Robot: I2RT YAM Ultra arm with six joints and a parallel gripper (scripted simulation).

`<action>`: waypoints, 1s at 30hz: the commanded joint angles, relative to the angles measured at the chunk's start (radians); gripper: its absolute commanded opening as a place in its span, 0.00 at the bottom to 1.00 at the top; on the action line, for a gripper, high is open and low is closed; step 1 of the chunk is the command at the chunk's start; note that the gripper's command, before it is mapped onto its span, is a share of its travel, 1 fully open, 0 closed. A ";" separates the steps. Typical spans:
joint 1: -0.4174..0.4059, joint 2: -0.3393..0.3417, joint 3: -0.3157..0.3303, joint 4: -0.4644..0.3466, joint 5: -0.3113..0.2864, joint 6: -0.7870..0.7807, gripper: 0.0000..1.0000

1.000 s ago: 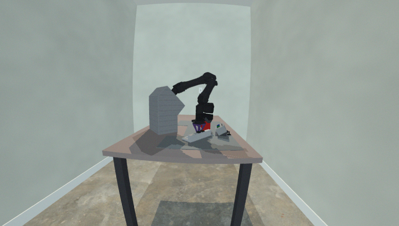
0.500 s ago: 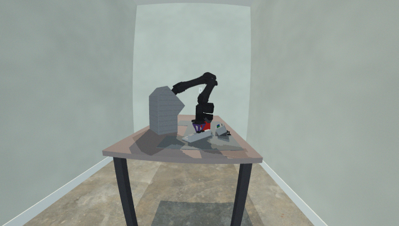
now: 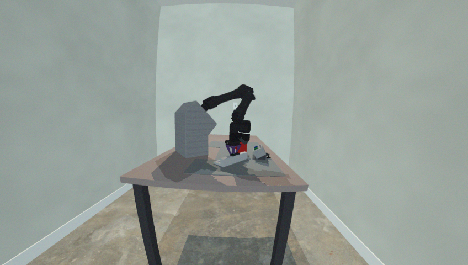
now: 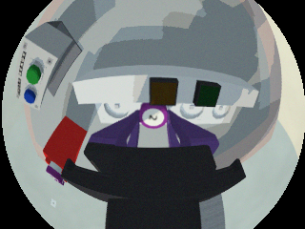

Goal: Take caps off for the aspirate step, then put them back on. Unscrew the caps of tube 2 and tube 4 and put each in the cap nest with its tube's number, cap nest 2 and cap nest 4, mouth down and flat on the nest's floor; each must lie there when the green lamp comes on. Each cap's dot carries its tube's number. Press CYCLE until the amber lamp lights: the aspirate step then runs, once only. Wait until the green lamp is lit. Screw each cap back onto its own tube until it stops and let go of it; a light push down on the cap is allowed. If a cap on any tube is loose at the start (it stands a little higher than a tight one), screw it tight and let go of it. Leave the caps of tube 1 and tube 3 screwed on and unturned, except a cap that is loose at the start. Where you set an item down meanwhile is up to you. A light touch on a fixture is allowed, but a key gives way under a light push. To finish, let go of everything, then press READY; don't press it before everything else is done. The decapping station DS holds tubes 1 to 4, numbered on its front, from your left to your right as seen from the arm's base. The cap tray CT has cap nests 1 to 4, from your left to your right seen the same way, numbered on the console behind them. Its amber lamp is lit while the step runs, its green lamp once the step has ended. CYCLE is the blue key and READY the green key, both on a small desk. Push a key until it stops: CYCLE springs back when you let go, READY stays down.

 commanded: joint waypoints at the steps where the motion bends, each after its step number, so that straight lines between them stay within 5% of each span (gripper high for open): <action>1: -0.019 -0.004 0.004 -0.001 -0.001 -0.002 0.00; 30: -0.004 0.022 0.016 0.025 0.004 0.018 0.00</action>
